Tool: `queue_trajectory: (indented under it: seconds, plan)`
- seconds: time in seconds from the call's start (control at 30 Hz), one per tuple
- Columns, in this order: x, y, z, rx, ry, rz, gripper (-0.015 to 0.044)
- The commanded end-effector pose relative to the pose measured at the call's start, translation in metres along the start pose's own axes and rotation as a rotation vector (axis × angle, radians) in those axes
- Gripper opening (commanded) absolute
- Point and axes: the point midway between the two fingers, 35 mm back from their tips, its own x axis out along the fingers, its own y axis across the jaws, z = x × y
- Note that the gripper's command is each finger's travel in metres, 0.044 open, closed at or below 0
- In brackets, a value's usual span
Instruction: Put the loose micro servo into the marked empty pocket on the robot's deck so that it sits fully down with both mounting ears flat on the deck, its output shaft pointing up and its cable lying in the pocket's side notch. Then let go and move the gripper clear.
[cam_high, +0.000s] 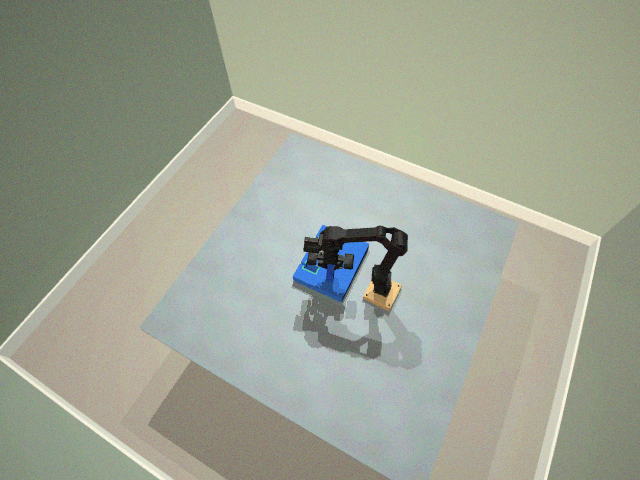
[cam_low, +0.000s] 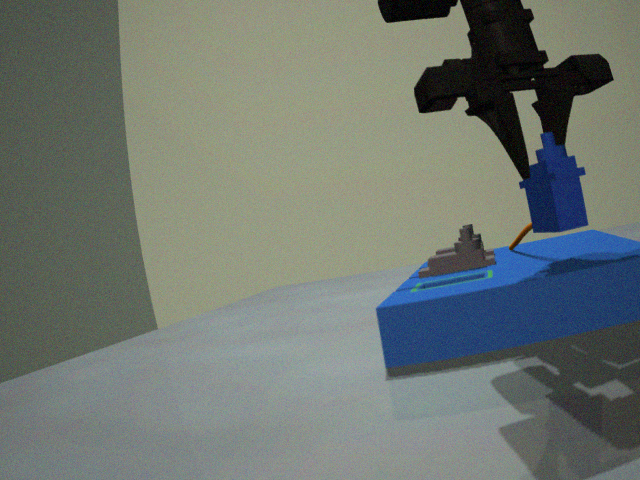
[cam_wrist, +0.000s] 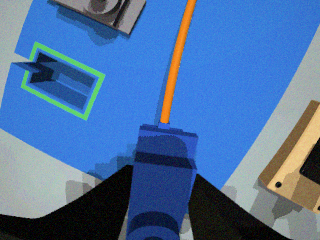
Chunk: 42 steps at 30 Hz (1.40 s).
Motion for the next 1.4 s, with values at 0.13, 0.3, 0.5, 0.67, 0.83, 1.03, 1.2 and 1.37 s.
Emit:
queue_trajectory:
  seconds: [0.13, 0.3, 0.5, 0.67, 0.83, 1.03, 1.2, 1.37]
  plan:
    - [-0.0018, 0.002, 0.0005, -0.257, -0.005, 0.009, 0.0]
    - [-0.0018, 0.002, 0.0005, -0.431, -0.005, 0.008, 0.0]
    - [-0.0018, 0.002, 0.0005, -0.64, -0.006, 0.008, 0.0]
    - [-0.0019, 0.002, 0.0005, -0.814, -0.007, 0.007, 0.0]
    - [-0.0019, 0.002, 0.0005, -0.988, -0.008, 0.007, 0.0]
    - [-0.0019, 0.002, 0.0005, -1.196, -0.009, 0.006, 0.0]
    - [-0.0019, 0.002, 0.0005, -1.249, -0.009, 0.006, 0.0]
    - [-0.0021, 0.0084, 0.0026, -1.248, -0.009, 0.006, 0.0]
